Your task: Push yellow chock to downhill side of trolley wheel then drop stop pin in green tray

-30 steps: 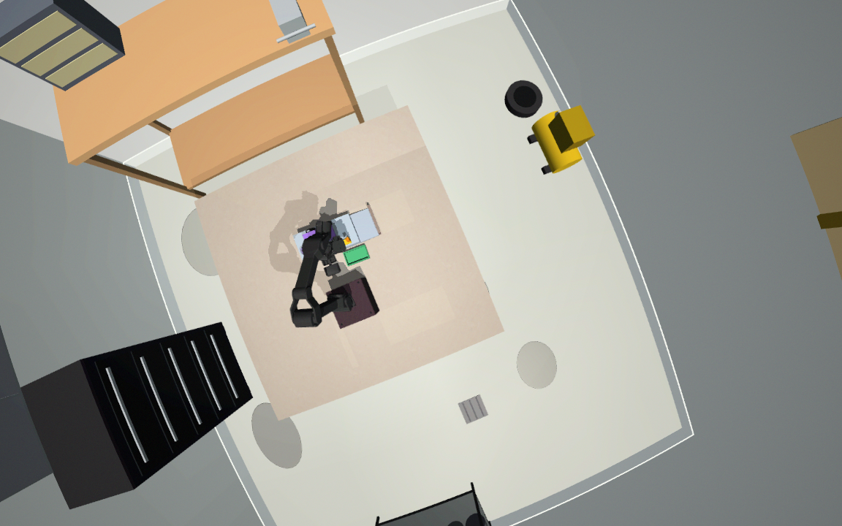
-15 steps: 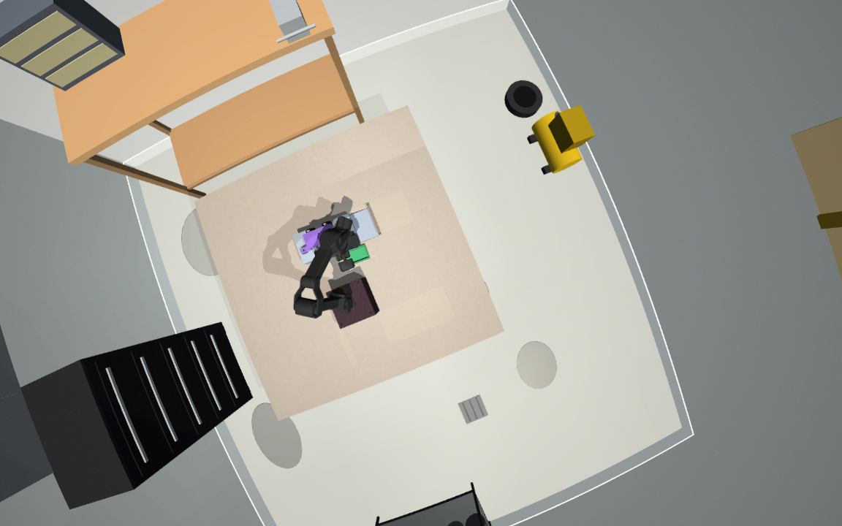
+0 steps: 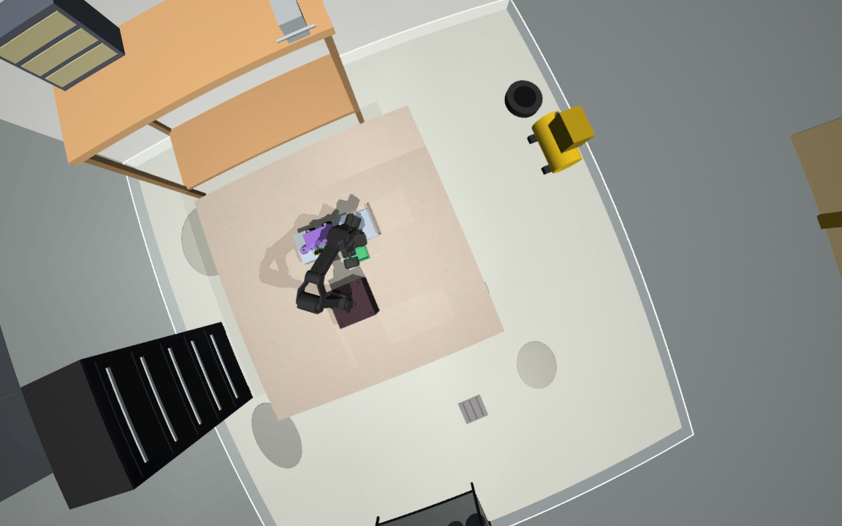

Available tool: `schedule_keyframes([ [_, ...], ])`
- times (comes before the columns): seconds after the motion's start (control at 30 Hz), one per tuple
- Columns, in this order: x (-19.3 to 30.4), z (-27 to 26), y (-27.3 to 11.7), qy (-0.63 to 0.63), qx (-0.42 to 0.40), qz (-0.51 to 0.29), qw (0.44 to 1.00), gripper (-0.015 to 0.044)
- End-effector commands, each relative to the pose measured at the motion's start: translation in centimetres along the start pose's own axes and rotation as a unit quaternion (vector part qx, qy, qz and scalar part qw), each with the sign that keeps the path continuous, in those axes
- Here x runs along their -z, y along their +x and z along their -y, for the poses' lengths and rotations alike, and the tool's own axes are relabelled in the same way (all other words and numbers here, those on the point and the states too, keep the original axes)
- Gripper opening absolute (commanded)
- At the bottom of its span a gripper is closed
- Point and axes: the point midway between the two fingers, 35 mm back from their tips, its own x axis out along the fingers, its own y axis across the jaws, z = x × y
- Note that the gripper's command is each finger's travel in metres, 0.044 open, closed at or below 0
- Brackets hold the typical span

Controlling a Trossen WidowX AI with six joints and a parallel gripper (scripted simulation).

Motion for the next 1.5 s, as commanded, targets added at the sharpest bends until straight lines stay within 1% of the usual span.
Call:
schedule_keyframes([
  [0.0,0.04,0.08,-0.02,0.047,-0.004,0.01,0.999,0.0],
  [0.33,0.25,0.15,0.02,0.2,-0.018,0.036,0.979,0.0],
  [0.7,0.48,0.17,0.08,0.361,-0.036,0.061,0.93,0.0],
  [1.07,0.69,0.15,0.12,0.512,-0.061,0.081,0.853,0.0],
  [1.47,0.92,0.1,0.11,0.658,-0.097,0.092,0.741,0.0],
])
